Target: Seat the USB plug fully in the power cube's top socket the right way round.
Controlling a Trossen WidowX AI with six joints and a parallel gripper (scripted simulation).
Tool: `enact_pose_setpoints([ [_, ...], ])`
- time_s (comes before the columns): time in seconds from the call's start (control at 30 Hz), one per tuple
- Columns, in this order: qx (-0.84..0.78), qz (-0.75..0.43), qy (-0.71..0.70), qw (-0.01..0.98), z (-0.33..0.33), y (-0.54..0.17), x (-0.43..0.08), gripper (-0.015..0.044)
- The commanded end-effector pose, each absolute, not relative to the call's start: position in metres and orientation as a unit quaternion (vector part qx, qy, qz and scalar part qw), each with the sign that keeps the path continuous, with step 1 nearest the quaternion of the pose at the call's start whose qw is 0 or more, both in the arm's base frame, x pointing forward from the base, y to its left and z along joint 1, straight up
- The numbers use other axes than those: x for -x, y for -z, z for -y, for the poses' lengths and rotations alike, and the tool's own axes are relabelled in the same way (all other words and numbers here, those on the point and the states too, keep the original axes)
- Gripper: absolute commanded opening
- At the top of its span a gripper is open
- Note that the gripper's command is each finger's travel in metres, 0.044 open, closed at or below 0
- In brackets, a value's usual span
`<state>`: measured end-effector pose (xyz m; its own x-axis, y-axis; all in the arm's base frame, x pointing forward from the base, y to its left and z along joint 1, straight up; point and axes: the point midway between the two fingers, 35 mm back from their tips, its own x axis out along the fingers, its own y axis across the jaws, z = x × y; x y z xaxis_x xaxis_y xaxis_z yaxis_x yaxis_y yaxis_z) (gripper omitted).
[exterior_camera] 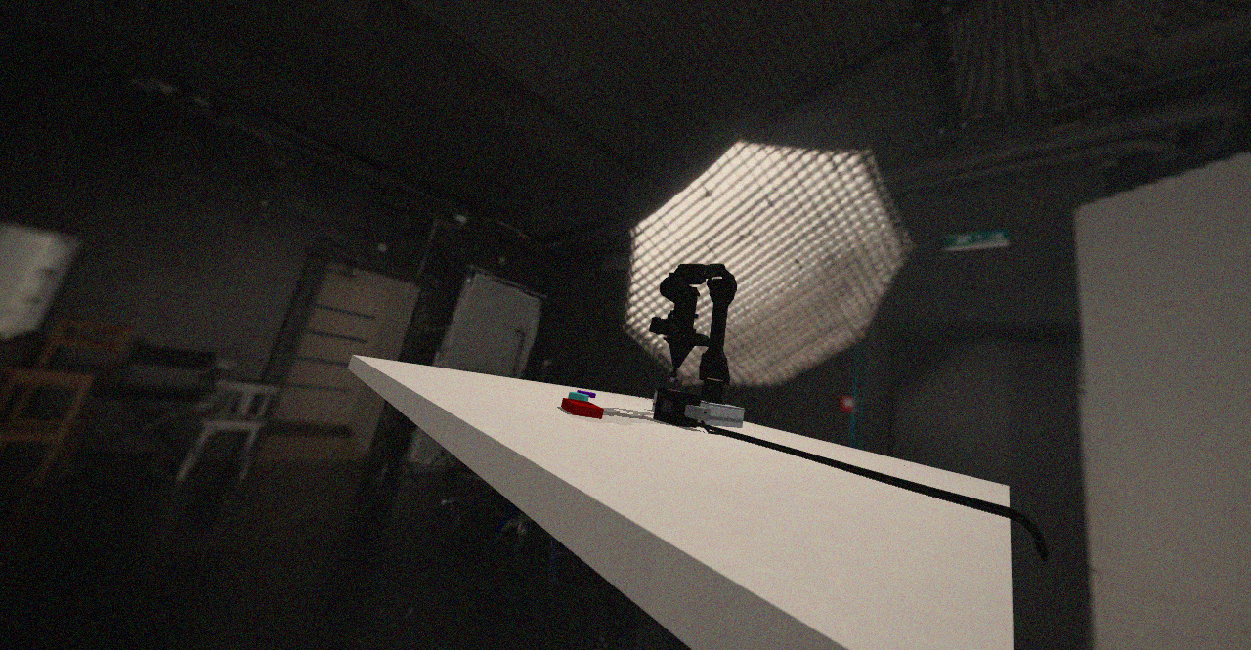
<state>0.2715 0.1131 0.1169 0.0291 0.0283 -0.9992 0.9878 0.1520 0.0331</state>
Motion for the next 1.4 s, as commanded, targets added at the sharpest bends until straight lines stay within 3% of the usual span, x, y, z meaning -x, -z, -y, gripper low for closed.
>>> enact_pose_setpoints([
  [0.0,-0.476,-0.537,0.444,0.537,-0.114,-0.1163,-0.2717,0.0],
  [1.37,-0.484,-0.544,0.438,0.528,-0.1163,-0.1116,-0.2714,0.0],
])
